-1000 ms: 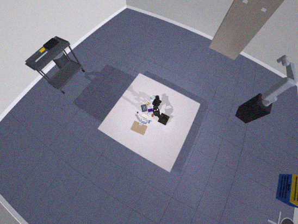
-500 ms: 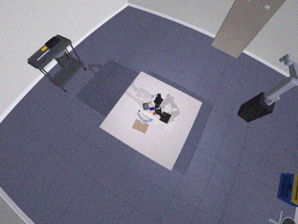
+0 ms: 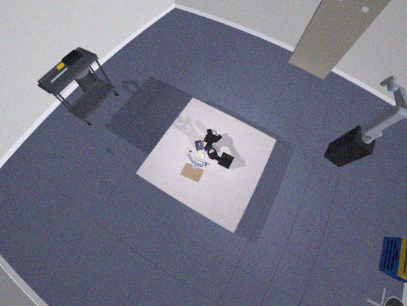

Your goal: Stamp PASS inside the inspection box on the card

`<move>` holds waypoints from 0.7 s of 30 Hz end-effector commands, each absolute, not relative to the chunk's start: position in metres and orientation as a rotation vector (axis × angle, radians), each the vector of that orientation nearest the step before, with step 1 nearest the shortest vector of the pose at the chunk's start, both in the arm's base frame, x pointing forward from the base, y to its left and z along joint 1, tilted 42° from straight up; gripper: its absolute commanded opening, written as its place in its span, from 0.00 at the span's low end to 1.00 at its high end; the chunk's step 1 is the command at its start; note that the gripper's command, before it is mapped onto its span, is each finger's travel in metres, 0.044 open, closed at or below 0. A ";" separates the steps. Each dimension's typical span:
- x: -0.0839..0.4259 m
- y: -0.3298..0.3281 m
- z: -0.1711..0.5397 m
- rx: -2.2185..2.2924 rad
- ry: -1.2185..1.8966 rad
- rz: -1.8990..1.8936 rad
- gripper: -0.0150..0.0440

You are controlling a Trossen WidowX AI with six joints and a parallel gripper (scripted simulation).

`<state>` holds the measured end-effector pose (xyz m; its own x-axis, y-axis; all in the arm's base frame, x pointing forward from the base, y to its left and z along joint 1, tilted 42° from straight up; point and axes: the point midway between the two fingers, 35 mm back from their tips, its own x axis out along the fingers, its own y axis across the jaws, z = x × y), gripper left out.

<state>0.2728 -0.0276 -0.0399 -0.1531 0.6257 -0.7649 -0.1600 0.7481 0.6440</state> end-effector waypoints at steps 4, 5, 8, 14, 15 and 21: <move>0.289 -0.005 -0.022 0.391 1.577 0.720 0.25; 0.289 -0.005 -0.022 0.391 1.577 0.720 0.25; 0.289 -0.005 -0.022 0.391 1.577 0.720 0.25; 0.289 -0.002 -0.025 0.391 1.576 0.720 0.25; 0.289 -0.002 -0.025 0.391 1.576 0.720 0.25; 0.289 0.001 -0.028 0.390 1.576 0.720 0.25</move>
